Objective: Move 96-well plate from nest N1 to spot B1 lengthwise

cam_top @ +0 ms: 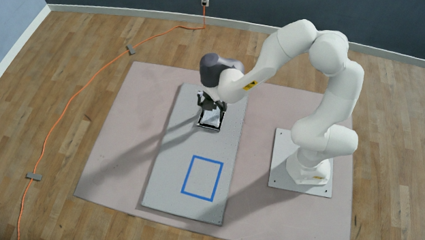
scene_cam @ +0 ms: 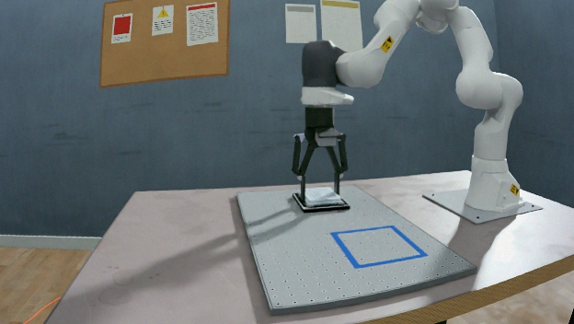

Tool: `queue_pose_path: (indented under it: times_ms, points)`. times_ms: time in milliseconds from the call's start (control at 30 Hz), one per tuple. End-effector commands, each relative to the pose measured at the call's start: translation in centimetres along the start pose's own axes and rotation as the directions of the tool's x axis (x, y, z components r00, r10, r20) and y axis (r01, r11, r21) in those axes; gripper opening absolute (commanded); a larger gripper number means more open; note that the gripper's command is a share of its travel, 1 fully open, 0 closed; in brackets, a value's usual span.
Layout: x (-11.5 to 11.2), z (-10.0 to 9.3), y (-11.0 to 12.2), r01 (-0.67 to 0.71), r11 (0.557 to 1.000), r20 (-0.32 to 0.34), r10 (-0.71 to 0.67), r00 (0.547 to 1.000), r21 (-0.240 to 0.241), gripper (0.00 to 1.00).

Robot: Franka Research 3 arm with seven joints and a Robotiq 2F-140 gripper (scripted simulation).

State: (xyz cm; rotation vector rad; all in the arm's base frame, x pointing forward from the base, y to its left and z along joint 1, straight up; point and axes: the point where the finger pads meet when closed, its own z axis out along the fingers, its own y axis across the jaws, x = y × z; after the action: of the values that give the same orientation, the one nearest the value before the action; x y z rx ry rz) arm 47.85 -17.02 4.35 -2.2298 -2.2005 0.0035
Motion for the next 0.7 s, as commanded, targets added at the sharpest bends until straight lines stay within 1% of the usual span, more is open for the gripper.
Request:
queue_pose_path:
  times_ms: [0,267,367,433,667]
  points:
    - [0.0,-0.1,0.0,-0.003,1.000,0.001,0.003,1.000,-0.001,0.60]
    - [0.0,-0.1,0.0,-0.003,1.000,0.001,0.003,1.000,-0.001,0.60]
    - [0.0,-0.6,0.0,-0.003,1.000,0.001,0.003,1.000,-0.001,0.60]
    - [0.0,-0.6,0.0,-0.003,1.000,0.001,0.003,1.000,-0.001,0.60]
    - [0.0,-1.7,0.0,-0.003,1.000,0.001,0.003,1.000,-0.001,0.60]
